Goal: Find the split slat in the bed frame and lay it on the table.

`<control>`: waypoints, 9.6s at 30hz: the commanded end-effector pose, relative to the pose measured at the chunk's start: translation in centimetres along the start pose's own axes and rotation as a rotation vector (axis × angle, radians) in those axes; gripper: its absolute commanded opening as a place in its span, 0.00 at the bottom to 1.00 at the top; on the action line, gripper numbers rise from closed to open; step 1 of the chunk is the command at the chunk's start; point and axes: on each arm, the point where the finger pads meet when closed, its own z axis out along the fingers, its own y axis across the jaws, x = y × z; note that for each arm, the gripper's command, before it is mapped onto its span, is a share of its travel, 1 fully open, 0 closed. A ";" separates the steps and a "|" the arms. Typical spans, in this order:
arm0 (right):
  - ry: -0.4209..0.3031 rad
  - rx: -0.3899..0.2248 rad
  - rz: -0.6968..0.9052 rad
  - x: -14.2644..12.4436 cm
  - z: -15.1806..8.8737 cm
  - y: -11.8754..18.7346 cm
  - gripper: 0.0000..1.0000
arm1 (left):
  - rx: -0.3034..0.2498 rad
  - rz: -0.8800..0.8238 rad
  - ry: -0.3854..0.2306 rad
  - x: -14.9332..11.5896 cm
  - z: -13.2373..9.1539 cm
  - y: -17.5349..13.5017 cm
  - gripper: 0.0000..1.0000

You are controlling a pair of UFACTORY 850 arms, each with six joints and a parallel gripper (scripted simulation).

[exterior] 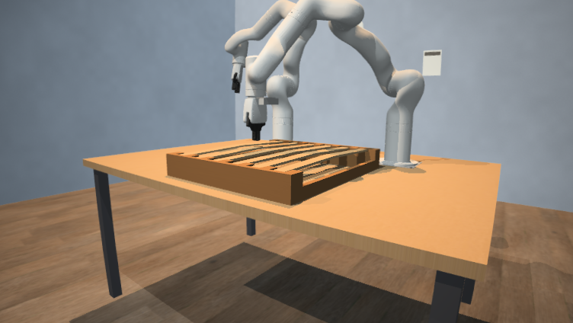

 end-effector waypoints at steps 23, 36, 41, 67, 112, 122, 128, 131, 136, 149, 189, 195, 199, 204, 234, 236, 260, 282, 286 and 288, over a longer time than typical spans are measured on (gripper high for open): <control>-0.002 0.001 0.000 -0.1 -0.1 0.0 1.00 | -0.002 0.000 -0.001 0.0 0.2 0.0 0.00; -0.002 0.001 0.000 -0.1 -0.1 0.0 1.00 | -0.002 0.000 -0.001 -0.1 0.4 0.1 0.00; -0.002 0.001 0.000 -0.1 -0.1 0.0 1.00 | -0.002 0.000 -0.001 -0.1 0.4 0.1 0.00; -0.002 0.001 0.000 -0.1 -0.1 0.0 1.00 | -0.002 0.000 -0.001 0.0 0.8 0.0 0.00; -0.002 0.001 0.000 -0.1 -0.1 0.0 1.00 | -0.002 0.000 -0.001 -0.1 1.2 0.0 0.00; -0.002 0.001 0.000 -0.1 -0.1 0.0 1.00 | -0.002 0.000 -0.002 0.0 1.4 0.0 0.00; -0.002 0.001 0.000 -0.1 -0.1 0.0 1.00 | -0.002 0.000 -0.002 0.0 1.4 0.0 0.00; -0.002 0.001 0.000 -0.1 -0.1 0.0 1.00 | -0.002 0.000 -0.002 0.0 1.4 0.0 0.00; -0.002 0.001 0.000 -0.1 -0.1 0.0 1.00 | -0.002 0.000 -0.002 0.0 1.6 0.1 0.00; -0.002 0.001 0.000 -0.1 -0.1 0.0 1.00 | -0.002 0.000 -0.002 0.0 1.6 0.1 0.00; -0.002 0.001 0.000 -0.1 -0.1 0.0 1.00 | -0.002 0.000 -0.002 0.0 2.2 0.1 0.00; -0.002 0.001 0.000 -0.1 -0.1 0.0 1.00 | -0.002 0.000 -0.002 0.0 2.2 0.1 0.00; -0.002 0.001 0.000 -0.1 -0.1 0.0 1.00 | -0.002 0.000 -0.002 0.0 2.2 0.1 0.00; -0.002 0.001 0.000 -0.1 -0.1 0.0 1.00 | -0.002 0.000 -0.002 0.0 2.4 0.0 0.00; -0.002 0.001 0.000 -0.1 -0.1 0.0 1.00 | -0.002 0.000 -0.002 -0.1 2.6 0.0 0.00; -0.002 0.001 0.000 -0.1 -0.1 0.0 1.00 | -0.002 0.000 -0.002 -0.1 2.7 0.1 0.00; -0.002 0.001 0.000 -0.1 -0.1 0.0 1.00 | -0.002 0.000 -0.002 0.0 2.9 0.0 0.00; -0.002 0.001 0.000 -0.1 -0.1 0.0 1.00 | -0.003 0.000 -0.003 0.0 3.1 0.0 0.00; -0.002 0.001 0.000 -0.1 -0.1 0.0 1.00 | -0.003 0.000 -0.003 0.0 3.1 0.0 0.00; -0.002 0.001 0.000 -0.1 -0.1 0.0 1.00 | -0.004 0.000 -0.003 0.0 3.2 0.1 0.00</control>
